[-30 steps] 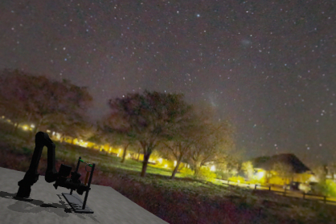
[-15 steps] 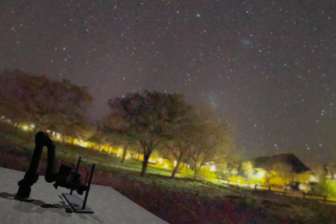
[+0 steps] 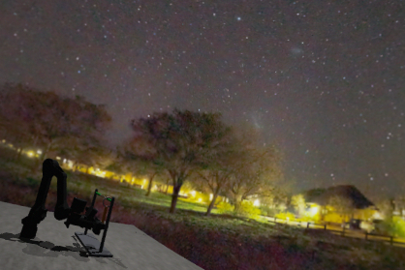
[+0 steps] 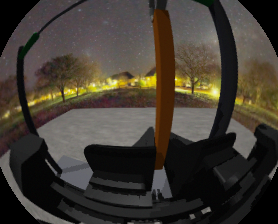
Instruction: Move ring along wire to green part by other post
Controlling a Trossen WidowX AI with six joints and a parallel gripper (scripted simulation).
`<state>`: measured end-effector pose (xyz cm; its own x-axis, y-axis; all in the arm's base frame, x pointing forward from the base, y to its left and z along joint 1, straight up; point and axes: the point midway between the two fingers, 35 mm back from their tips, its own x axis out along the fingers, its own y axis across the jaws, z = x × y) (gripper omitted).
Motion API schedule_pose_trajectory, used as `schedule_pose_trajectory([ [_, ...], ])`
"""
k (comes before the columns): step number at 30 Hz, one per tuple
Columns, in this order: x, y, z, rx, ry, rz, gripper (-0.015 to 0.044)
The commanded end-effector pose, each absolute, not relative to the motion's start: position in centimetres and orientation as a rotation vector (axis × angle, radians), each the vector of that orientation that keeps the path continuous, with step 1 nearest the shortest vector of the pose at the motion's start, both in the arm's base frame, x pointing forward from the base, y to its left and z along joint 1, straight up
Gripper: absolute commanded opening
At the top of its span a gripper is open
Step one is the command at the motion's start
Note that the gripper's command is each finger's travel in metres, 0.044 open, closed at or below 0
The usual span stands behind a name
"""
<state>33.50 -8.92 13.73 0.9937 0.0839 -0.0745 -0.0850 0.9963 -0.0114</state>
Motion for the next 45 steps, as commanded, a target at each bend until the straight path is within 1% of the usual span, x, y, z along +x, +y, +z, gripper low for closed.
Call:
schedule_pose_trajectory([
  [1,33.5,-9.0,13.9,-0.015,0.074,0.085,-0.015],
  [10,33.5,-9.1,15.3,-0.018,0.072,0.09,-0.015],
  [45,33.5,-8.4,15.3,-0.017,0.072,0.092,-0.015],
])
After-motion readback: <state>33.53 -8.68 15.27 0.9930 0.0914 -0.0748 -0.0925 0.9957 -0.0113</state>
